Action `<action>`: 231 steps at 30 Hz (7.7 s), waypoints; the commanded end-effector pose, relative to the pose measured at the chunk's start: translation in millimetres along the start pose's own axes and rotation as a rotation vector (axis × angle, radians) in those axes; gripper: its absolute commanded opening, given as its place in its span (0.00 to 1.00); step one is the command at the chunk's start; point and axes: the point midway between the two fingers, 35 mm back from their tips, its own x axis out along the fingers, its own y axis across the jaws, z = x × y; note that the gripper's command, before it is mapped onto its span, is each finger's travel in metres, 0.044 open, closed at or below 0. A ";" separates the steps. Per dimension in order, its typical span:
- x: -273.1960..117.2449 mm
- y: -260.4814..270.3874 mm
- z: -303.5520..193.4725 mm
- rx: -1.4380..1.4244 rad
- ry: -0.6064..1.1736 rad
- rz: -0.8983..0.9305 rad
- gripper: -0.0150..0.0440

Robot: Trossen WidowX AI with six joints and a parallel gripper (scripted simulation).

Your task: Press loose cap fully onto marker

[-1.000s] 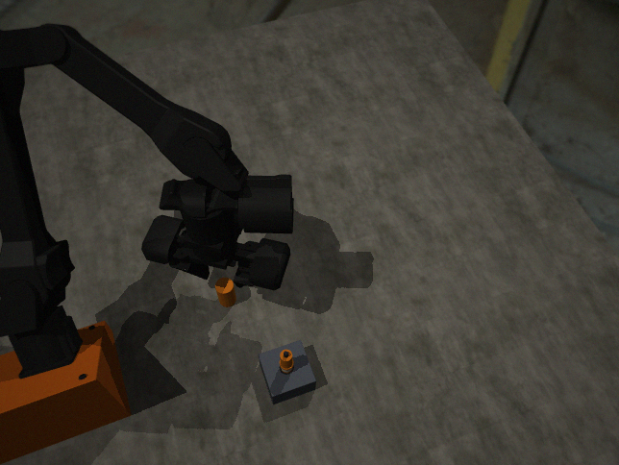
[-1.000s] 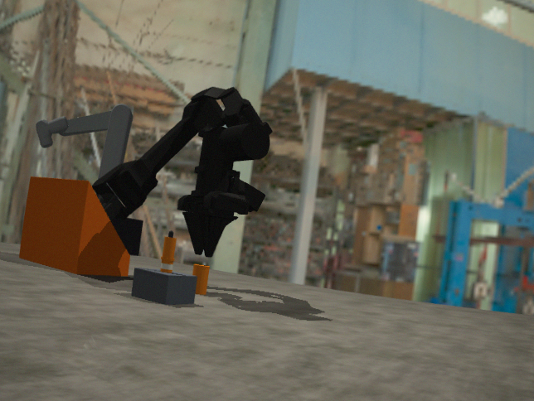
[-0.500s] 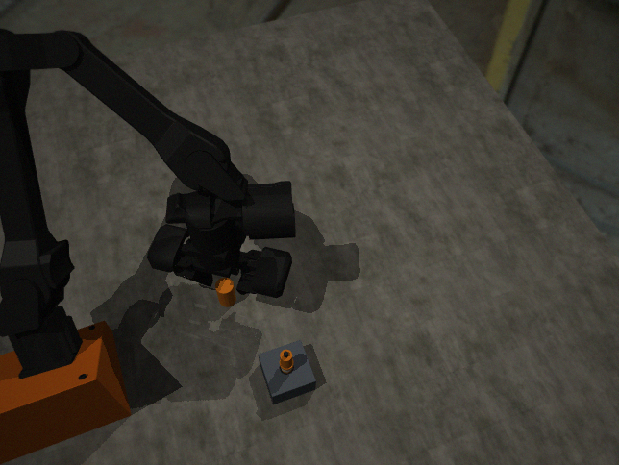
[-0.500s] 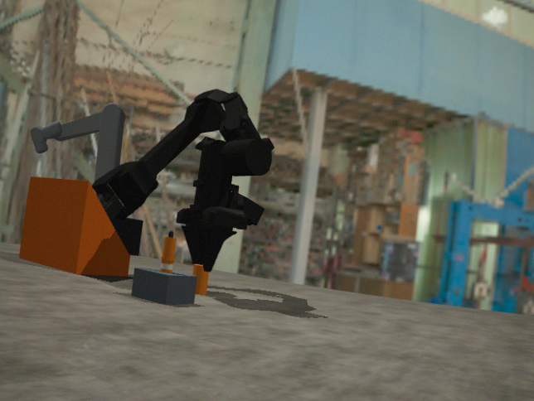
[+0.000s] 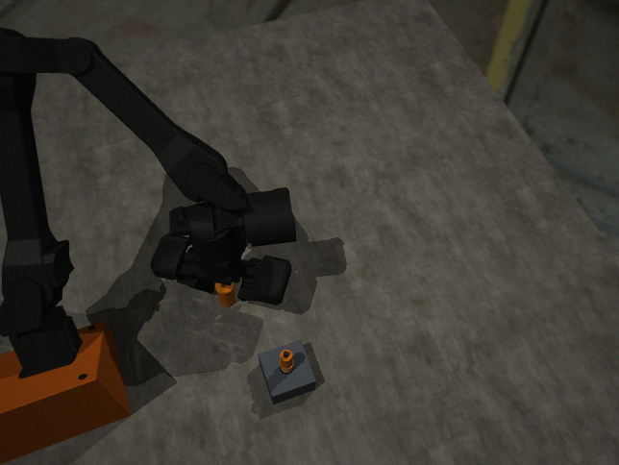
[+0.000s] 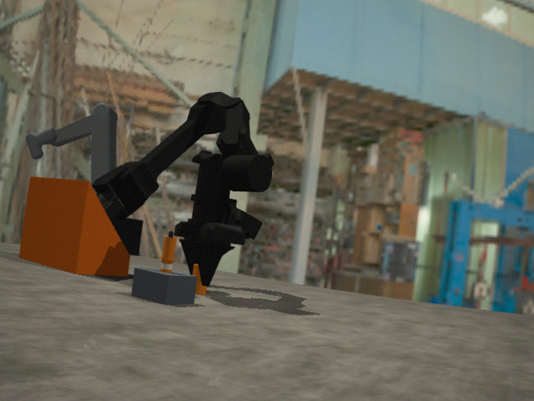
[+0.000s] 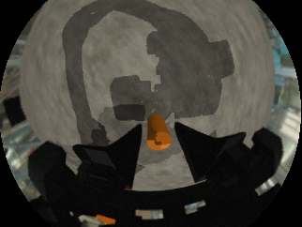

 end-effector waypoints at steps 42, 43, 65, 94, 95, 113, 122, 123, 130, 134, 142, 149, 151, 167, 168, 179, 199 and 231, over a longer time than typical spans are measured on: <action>-47.2 -1.0 -1.2 0.010 0.000 0.001 0.25; -49.5 -0.5 -1.2 0.009 0.000 0.003 0.25; -76.4 -44.9 -21.2 0.010 0.010 -0.005 0.25; -106.7 -111.8 -82.6 0.006 0.007 -0.004 0.25; -107.7 -113.7 -85.1 0.005 0.007 -0.003 0.25; -99.5 -120.1 -94.1 0.004 0.006 0.000 0.25; -84.7 -120.8 -94.1 0.004 0.006 -0.001 0.25; -83.1 -120.9 -94.1 0.004 0.006 -0.001 0.25; -71.7 -120.8 -94.1 0.003 0.006 0.000 0.25; -65.2 -120.6 -94.1 0.003 0.006 0.000 0.25; -53.7 -119.8 -94.0 0.003 0.005 0.000 0.25; -53.4 -119.7 -94.1 0.003 0.005 0.000 0.25; -53.2 -119.6 -94.2 0.003 0.005 0.000 0.25; -54.0 -119.9 -94.4 0.000 0.007 -0.001 0.65; -54.0 -119.9 -94.4 0.000 0.007 -0.001 0.70; -75.4 -122.1 -94.3 0.000 0.008 -0.001 1.00; -121.5 -120.0 -94.7 0.824 0.007 -0.003 0.56; -100.3 -120.1 -94.7 0.967 0.006 -0.003 0.25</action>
